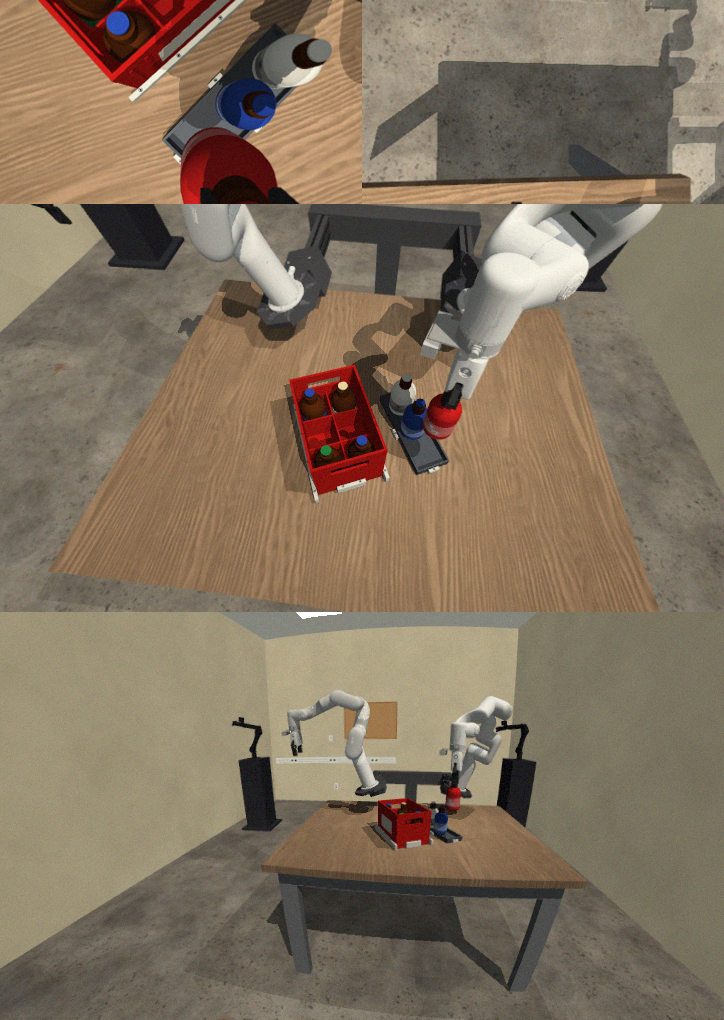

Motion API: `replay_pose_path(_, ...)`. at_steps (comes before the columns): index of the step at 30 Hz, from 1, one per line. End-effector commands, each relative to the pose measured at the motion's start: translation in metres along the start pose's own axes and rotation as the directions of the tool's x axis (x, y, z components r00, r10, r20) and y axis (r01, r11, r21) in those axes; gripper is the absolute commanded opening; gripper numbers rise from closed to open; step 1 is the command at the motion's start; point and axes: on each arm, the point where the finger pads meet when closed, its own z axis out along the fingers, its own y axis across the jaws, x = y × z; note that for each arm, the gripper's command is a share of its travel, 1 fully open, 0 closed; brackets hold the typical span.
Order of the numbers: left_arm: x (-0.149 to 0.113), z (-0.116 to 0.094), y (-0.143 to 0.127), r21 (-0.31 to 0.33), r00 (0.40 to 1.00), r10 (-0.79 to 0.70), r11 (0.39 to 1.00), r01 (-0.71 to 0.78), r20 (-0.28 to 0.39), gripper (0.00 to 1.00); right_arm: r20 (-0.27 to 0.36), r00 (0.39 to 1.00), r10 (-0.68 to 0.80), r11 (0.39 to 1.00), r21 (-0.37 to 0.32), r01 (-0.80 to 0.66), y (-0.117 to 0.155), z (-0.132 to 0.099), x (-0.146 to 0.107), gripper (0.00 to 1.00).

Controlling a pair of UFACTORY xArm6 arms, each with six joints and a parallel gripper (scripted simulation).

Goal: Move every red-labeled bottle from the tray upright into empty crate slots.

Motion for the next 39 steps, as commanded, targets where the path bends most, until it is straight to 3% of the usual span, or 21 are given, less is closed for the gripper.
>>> replay_pose_path(1, 0.000, -0.005, -0.001, 0.005, 1.000, -0.001, 1.000, 0.001, -0.001, 0.00, -0.005, 1.000, 0.000, 1.000, 0.000, 0.000, 0.000, -0.002, 0.001, 1.00)
replay_pose_path(19, 0.000, -0.021, -0.001, 0.005, 1.000, -0.001, 1.000, 0.001, -0.001, 0.00, -0.005, 1.000, 0.000, 1.000, 0.000, 0.000, 0.000, -0.002, 0.001, 1.00)
replay_pose_path(39, 0.000, -0.022, -0.001, 0.005, 1.000, -0.001, 1.000, 0.001, -0.001, 0.00, -0.005, 1.000, 0.000, 1.000, 0.000, 0.000, 0.000, -0.002, 0.001, 1.00)
